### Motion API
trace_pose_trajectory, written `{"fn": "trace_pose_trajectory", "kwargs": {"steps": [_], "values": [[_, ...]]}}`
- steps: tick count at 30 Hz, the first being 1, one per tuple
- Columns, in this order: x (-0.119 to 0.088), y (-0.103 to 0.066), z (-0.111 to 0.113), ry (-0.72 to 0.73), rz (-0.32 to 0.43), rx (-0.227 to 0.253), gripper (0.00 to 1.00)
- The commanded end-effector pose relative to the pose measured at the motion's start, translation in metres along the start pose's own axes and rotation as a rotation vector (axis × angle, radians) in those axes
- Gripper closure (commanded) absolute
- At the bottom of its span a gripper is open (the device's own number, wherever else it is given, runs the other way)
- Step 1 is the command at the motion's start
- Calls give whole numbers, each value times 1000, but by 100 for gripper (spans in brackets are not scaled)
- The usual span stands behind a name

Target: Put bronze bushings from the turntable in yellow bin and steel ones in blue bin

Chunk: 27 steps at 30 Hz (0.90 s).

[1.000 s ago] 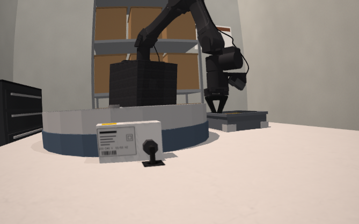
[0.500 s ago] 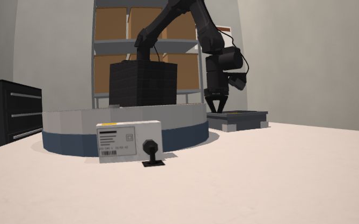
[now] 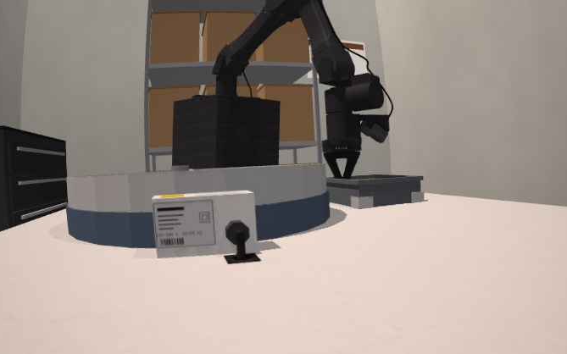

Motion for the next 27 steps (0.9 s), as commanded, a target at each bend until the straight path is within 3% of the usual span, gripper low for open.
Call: {"fn": "trace_pose_trajectory", "kwargs": {"steps": [1, 13, 14, 27], "values": [[1, -4, -11, 6, -13, -18, 85], [-5, -29, -1, 6, 0, 3, 85], [-1, -36, -7, 6, -9, -12, 85], [-6, -88, 0, 6, 0, 3, 85]]}}
Point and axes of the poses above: the point where the finger pads meet when closed, its own y axis out along the fingers, its own z axis across the jaws, x = y × z, the point moved 5 cm from there along -y, back along the fingers, and after that the axes turned 6 degrees about -y, right-handed, at the moved point
